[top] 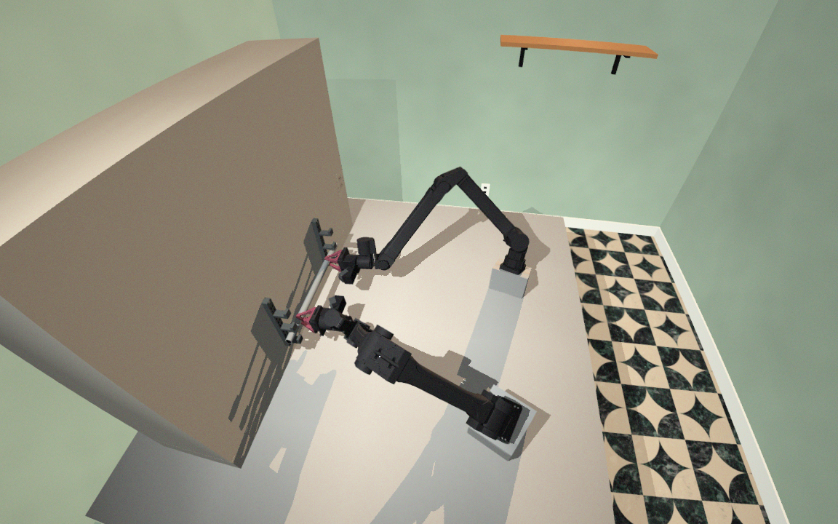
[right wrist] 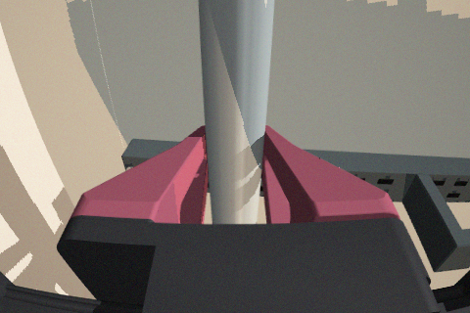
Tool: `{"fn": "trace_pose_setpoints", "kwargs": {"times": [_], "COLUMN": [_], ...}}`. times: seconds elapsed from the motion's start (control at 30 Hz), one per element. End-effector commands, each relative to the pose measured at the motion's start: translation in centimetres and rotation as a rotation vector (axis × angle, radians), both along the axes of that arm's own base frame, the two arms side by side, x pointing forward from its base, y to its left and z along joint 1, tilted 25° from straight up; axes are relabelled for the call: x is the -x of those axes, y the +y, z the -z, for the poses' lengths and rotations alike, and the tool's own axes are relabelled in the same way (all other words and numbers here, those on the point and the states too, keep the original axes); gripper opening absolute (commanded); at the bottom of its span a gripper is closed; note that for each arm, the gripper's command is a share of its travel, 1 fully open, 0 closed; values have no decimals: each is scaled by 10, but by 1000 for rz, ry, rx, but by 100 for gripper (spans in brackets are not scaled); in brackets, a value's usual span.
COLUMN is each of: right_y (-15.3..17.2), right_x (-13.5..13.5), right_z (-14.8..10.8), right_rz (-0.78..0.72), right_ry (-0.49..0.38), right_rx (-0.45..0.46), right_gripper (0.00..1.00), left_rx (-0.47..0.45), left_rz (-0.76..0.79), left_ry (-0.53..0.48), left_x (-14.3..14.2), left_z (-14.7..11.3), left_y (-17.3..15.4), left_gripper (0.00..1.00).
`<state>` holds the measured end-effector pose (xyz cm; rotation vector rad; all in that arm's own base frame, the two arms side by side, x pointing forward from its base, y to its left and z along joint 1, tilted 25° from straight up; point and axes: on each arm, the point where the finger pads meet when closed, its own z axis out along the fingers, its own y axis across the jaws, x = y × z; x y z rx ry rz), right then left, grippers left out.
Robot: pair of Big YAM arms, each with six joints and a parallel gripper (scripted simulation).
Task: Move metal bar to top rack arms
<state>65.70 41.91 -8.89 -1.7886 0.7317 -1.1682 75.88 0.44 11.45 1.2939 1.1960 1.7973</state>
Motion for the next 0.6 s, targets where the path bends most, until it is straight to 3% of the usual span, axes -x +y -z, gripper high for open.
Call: {"fn": "trace_pose_setpoints", "kwargs": {"times": [0.0, 0.57], "right_y": [20, 18], "right_x": [-10, 3], "right_z": [-45, -49], "right_rz": [-13, -13], "right_ry": [-87, -87], "right_rx": [-51, -51], "right_gripper": [0, 0], "left_rx": [-4, -4], "left_rz": [7, 7], "left_ry": [-131, -131], "left_x": [-12, -2], "left_z": [-87, -98], "left_y": [-7, -13], "left_gripper": [0, 0]}}
